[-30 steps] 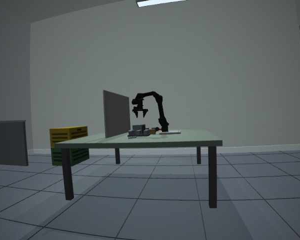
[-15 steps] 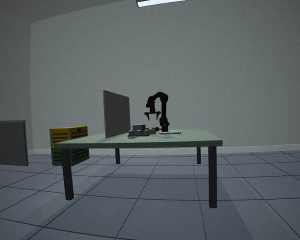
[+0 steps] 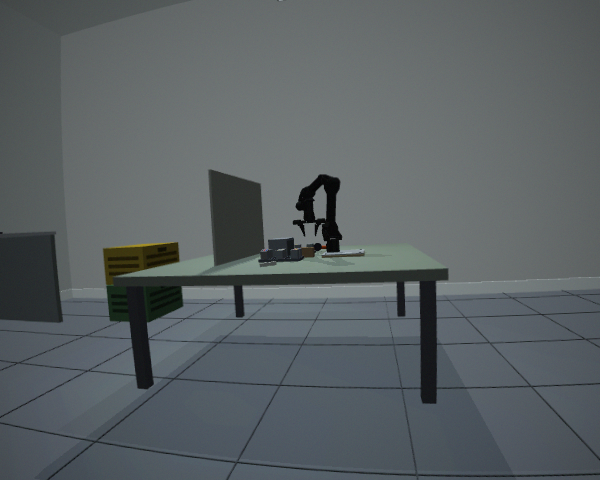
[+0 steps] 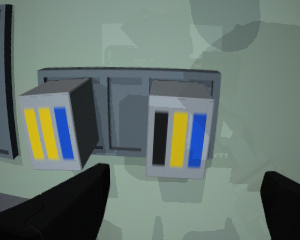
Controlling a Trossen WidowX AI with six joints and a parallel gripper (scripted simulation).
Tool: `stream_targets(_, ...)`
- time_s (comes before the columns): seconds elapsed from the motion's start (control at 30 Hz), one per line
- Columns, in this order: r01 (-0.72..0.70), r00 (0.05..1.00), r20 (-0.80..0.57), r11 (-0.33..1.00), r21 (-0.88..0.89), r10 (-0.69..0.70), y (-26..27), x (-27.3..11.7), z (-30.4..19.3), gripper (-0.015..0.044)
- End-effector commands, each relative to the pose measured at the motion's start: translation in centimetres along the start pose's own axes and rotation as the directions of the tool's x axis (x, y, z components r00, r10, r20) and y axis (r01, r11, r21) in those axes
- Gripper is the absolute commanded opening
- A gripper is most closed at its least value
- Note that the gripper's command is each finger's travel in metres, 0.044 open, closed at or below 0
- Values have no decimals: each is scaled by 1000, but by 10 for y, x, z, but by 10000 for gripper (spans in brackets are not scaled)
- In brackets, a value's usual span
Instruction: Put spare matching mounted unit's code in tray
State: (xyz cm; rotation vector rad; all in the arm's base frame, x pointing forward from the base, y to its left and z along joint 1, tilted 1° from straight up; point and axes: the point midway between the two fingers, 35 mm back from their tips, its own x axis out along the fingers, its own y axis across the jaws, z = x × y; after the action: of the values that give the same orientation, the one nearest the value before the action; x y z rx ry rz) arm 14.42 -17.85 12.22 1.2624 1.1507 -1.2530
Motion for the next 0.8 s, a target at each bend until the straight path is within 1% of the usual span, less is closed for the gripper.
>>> stream_targets(0.0,-5,1000,4,1000,3,5,0,2,-1,300)
stream_targets(0.77,-5,1000,4,1000,3,5,3,40,1,300)
